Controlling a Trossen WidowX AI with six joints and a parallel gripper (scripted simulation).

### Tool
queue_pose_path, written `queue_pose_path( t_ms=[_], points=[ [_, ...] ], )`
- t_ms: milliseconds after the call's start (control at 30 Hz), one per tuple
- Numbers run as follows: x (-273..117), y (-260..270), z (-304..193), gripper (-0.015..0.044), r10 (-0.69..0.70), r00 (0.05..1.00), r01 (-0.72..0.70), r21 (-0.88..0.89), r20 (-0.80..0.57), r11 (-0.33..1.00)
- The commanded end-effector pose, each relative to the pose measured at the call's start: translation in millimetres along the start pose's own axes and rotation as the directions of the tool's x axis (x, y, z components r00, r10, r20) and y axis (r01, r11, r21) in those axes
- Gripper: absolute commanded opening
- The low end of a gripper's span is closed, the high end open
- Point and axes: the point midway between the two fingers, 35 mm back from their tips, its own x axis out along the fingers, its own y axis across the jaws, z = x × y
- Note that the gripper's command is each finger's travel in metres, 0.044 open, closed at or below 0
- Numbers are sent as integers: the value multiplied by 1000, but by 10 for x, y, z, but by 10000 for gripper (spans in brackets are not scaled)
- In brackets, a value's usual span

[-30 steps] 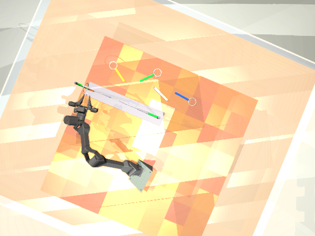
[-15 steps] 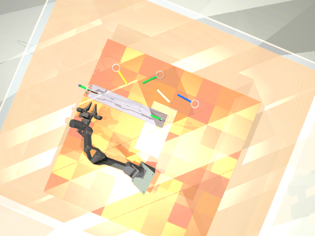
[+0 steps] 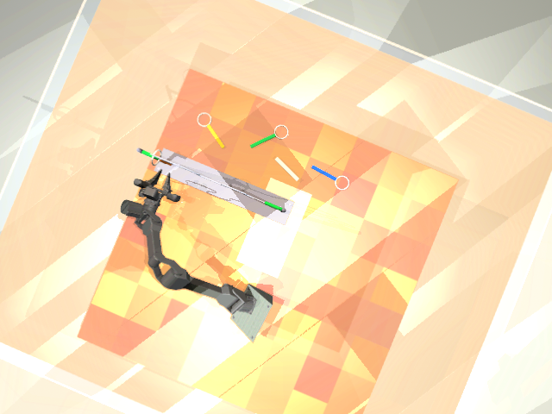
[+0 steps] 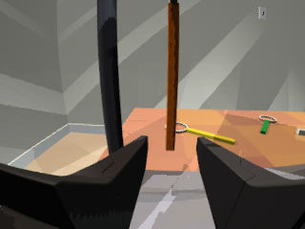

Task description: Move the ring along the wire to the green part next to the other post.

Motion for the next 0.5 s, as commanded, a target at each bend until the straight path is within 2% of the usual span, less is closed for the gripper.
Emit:
queue_pose_path(
  t_ms=[0, 467],
  points=[
    [72, 3, -10, 160, 0, 1000, 0, 1, -1, 1000],
    [289, 19, -12, 160, 1, 1000, -1, 0, 1, 1000]
  ],
)
